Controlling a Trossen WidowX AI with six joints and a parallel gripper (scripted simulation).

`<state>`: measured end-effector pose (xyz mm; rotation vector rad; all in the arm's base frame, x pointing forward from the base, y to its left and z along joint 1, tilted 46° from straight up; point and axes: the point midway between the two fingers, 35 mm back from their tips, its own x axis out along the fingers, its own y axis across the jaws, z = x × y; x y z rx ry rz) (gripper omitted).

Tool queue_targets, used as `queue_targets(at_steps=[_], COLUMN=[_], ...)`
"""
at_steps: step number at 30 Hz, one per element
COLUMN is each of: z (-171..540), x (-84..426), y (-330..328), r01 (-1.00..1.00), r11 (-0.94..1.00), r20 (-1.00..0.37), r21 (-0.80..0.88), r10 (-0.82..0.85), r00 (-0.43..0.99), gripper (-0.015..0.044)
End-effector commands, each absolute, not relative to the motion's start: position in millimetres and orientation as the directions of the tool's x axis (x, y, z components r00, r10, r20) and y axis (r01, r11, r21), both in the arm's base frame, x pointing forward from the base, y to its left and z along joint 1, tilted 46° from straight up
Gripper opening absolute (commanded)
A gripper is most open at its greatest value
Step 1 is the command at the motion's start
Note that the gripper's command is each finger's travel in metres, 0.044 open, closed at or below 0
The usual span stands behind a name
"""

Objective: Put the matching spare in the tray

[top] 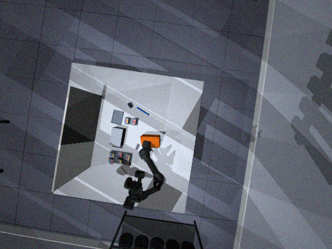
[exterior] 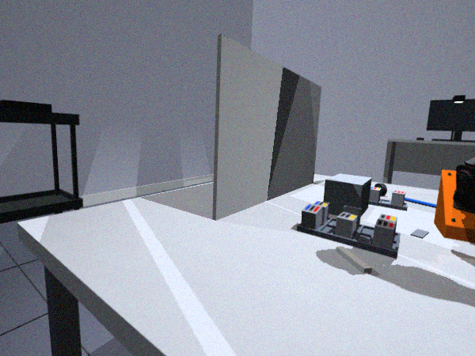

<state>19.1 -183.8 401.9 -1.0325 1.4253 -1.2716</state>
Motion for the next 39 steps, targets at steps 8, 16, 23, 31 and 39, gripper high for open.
queue_targets(at_steps=[8,16,23,31,39], z=[398.2,365.6,301.9,214.5,137.3], x=[24.8,111.0,210.7,297.8,348.8], y=[-186.2,-213.5,-218.0,-178.8,-121.0], r01=[0.006,-0.052,-0.183,-0.298,-0.250], r11=[0.120,0.335,0.638,0.897,0.944], r20=[-0.119,-0.337,-0.664,-0.937,-0.968], r21=[-0.993,-0.941,-0.748,-0.325,0.214], r10=[-0.974,-0.941,-0.714,-0.264,0.239], r00=[-0.193,0.043,0.222,0.228,0.074], gripper=[0.0440,0.0440,0.0440,0.0440,0.0440])
